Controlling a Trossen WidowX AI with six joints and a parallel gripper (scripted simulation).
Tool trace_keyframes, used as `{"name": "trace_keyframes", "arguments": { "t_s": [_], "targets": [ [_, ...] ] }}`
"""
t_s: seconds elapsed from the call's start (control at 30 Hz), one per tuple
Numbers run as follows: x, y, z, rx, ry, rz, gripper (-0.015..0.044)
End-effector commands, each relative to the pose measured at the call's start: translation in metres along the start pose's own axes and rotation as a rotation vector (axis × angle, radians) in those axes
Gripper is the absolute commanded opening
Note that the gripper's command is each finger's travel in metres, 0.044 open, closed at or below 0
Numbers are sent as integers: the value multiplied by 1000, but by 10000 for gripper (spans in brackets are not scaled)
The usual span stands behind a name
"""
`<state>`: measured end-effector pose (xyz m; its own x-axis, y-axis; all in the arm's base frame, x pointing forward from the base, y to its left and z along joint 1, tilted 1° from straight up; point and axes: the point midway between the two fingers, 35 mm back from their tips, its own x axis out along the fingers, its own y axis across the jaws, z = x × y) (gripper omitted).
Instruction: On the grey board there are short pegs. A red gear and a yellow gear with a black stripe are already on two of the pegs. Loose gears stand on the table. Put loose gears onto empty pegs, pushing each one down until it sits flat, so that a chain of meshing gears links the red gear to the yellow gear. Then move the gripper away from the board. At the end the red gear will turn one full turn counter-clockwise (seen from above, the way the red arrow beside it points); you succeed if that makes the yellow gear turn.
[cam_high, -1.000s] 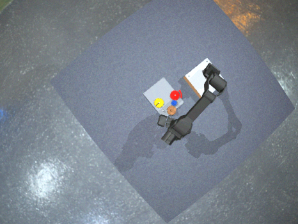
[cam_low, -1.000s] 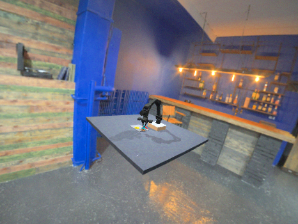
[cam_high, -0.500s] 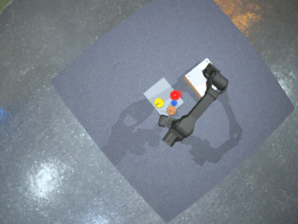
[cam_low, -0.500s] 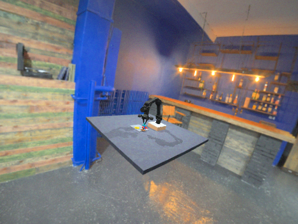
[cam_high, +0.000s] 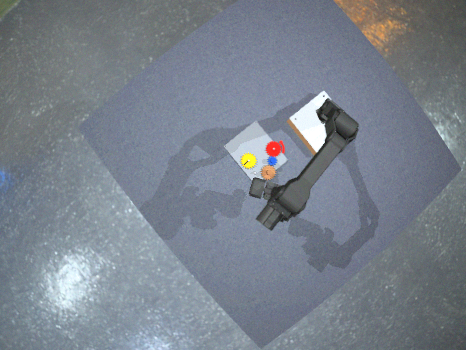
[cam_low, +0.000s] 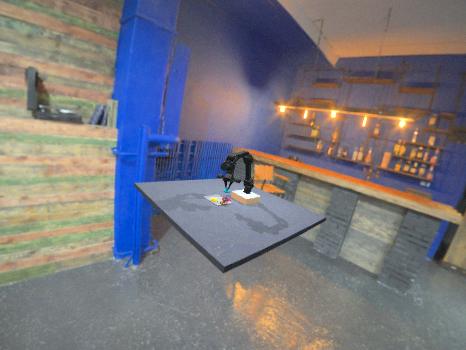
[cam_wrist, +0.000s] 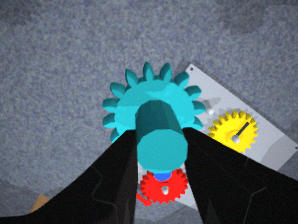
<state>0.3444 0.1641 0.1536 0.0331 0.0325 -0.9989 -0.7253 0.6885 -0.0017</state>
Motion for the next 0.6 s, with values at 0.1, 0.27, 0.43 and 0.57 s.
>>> {"name": "trace_keyframes", "arguments": {
  "t_s": [0.1,0.27,0.43,0.57],
  "targets": [
    [-2,-4,-2,0,-5,-2,0],
    [7,-13,-6,0,-5,-3,0],
    [16,-21,-10,0,-4,-4,0],
    [23,-28,-13,0,-4,-4,0]
  ]
}}
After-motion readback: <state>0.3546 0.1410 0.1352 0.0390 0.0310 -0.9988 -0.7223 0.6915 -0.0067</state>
